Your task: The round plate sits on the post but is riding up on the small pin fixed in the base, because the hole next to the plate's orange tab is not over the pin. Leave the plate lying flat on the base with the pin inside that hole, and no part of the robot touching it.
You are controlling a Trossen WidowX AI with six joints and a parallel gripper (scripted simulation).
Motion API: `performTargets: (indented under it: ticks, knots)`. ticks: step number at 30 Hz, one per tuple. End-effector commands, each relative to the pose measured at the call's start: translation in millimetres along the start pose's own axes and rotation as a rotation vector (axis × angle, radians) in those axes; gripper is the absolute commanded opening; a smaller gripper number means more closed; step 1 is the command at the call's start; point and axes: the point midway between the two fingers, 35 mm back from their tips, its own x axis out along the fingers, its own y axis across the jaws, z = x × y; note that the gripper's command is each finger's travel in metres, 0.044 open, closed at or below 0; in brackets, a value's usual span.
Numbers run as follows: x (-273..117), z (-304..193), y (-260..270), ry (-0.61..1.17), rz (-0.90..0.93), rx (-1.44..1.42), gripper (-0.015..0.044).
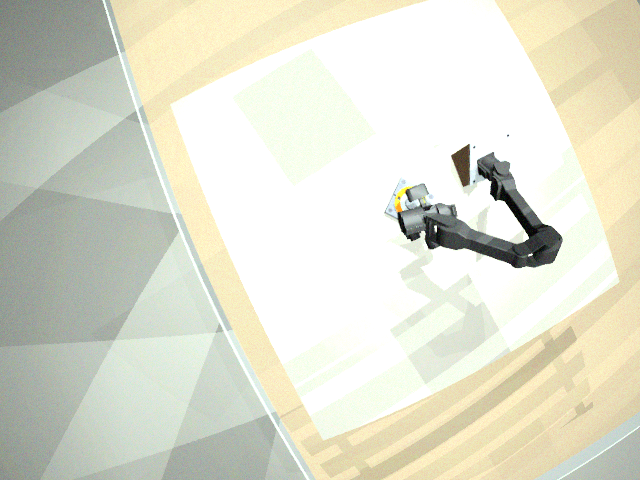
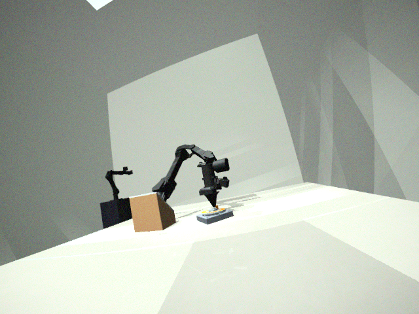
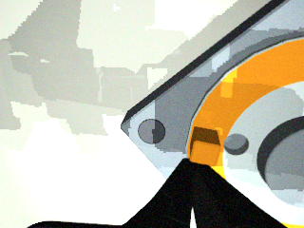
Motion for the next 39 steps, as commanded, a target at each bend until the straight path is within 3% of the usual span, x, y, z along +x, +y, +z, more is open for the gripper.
performTargets:
  ticks: [1,39]
  knots:
    - [-0.8,7.8,2.3,-0.020,0.003,-0.019,0.0000]
    - [-1.4,24.6,-2.4,-0.020,0.003,-0.020,0.0000]
